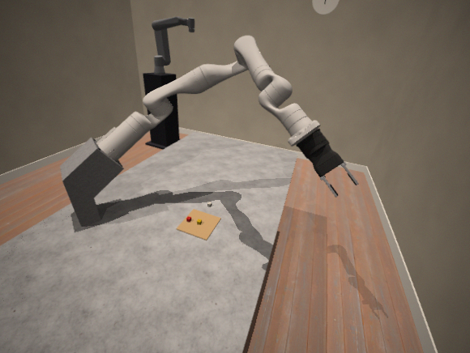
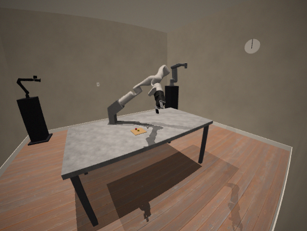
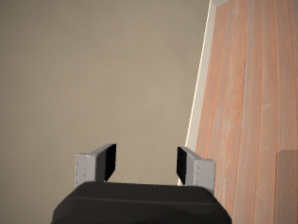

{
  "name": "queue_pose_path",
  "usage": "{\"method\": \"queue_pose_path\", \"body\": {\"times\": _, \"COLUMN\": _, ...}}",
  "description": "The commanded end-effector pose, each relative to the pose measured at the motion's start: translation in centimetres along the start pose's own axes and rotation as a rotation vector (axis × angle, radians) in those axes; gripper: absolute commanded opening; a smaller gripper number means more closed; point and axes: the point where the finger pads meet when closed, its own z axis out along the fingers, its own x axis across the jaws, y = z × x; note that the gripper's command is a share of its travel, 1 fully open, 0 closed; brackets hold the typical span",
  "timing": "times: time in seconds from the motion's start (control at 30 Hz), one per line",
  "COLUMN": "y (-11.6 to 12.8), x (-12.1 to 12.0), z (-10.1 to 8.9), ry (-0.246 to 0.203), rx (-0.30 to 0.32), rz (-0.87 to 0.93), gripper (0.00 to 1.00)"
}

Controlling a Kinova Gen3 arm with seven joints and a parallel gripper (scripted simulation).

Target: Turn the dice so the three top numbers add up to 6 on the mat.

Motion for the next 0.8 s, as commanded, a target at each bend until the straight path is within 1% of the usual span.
{"method": "queue_pose_path", "body": {"times": 0.0, "y": -2.4, "x": -4.1, "z": 1.5, "ry": -0.066, "rx": 0.039, "rz": -0.005, "gripper": 1.00}}
{"method": "queue_pose_path", "body": {"times": 0.17, "y": -6.1, "x": -11.9, "z": 2.2, "ry": -0.197, "rx": 0.117, "rz": -0.007, "gripper": 1.00}}
{"method": "queue_pose_path", "body": {"times": 0.33, "y": -9.6, "x": -19.4, "z": 1.8, "ry": -0.325, "rx": 0.193, "rz": -0.006, "gripper": 1.00}}
{"method": "queue_pose_path", "body": {"times": 0.4, "y": -9.6, "x": -19.4, "z": 1.8, "ry": -0.325, "rx": 0.193, "rz": -0.006, "gripper": 1.00}}
{"method": "queue_pose_path", "body": {"times": 0.6, "y": -13.2, "x": -27.7, "z": 0.4, "ry": -0.468, "rx": 0.274, "rz": 0.003, "gripper": 1.00}}
{"method": "queue_pose_path", "body": {"times": 0.77, "y": -15.4, "x": -33.7, "z": -1.3, "ry": -0.575, "rx": 0.328, "rz": 0.014, "gripper": 1.00}}
